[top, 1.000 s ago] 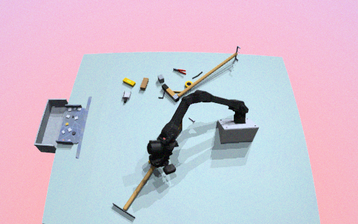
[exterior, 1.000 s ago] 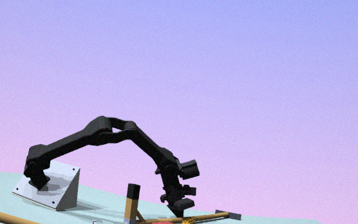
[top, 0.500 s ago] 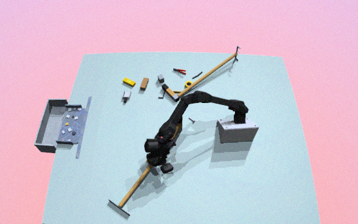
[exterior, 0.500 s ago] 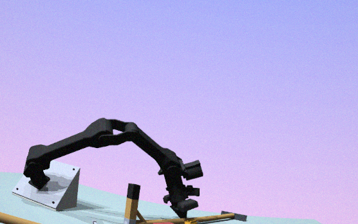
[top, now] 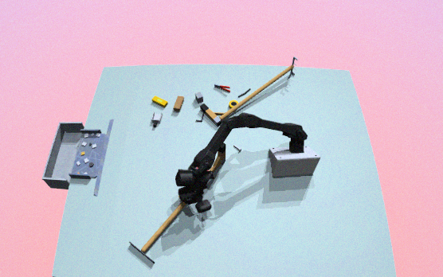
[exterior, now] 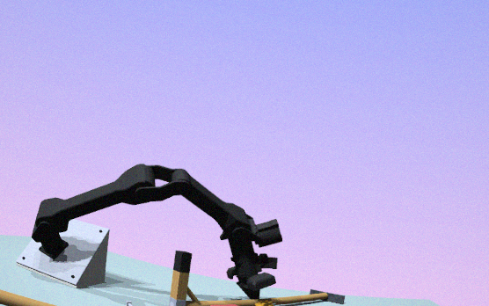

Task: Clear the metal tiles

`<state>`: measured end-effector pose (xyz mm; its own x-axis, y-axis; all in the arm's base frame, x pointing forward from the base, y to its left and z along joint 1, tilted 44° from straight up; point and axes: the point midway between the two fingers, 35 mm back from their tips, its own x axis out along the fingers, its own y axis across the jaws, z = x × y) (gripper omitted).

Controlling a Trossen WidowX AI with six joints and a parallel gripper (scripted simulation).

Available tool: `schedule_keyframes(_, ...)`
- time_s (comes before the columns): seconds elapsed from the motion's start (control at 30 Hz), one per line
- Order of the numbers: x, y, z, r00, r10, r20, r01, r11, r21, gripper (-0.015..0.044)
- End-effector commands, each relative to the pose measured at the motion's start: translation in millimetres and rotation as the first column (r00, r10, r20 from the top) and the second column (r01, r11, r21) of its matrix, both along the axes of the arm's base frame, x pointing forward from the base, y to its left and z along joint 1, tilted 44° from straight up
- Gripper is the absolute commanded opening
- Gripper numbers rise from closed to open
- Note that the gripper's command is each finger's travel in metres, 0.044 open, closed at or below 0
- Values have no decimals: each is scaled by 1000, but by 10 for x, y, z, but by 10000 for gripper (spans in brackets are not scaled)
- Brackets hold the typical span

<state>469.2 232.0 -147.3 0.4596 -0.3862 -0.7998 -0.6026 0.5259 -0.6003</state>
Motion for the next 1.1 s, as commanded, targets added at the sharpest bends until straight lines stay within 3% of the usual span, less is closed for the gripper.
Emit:
schedule_keyframes(0.0,83,-38,37,1000,-4,5,4,1000,2,0)
schedule_keyframes(1.07,246,-37,162,1000,2,6,-2,1000,2,0)
